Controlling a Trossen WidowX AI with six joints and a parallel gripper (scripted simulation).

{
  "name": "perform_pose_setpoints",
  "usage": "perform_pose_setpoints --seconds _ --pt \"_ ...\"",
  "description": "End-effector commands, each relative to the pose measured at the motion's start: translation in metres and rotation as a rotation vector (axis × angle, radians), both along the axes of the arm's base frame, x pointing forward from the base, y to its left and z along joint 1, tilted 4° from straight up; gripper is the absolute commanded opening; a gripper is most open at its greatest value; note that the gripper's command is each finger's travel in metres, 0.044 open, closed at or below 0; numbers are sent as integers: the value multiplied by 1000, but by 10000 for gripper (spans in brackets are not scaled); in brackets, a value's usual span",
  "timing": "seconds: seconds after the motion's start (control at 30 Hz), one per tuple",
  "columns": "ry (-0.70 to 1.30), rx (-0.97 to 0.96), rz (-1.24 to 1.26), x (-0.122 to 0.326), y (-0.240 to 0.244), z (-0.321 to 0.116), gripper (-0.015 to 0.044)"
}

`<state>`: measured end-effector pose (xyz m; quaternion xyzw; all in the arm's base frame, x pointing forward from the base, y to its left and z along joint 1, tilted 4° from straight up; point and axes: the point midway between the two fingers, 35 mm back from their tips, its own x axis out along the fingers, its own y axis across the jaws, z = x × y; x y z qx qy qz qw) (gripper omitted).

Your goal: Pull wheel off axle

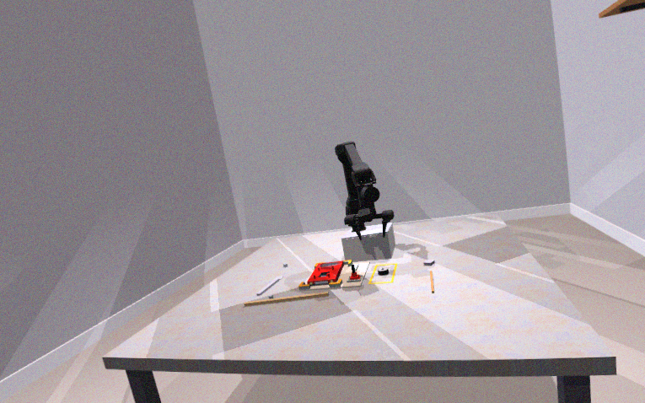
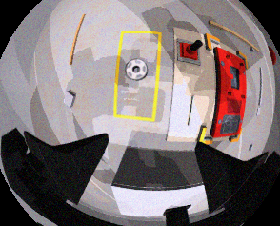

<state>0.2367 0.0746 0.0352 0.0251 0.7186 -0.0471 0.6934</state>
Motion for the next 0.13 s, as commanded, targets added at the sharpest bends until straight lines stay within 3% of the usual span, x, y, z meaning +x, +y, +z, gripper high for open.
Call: perform_pose_setpoints --seconds 0.0,0.1 --pt "3 3 -5 -1 0 0 440" --pt "3 3 -5 -1 0 0 440"
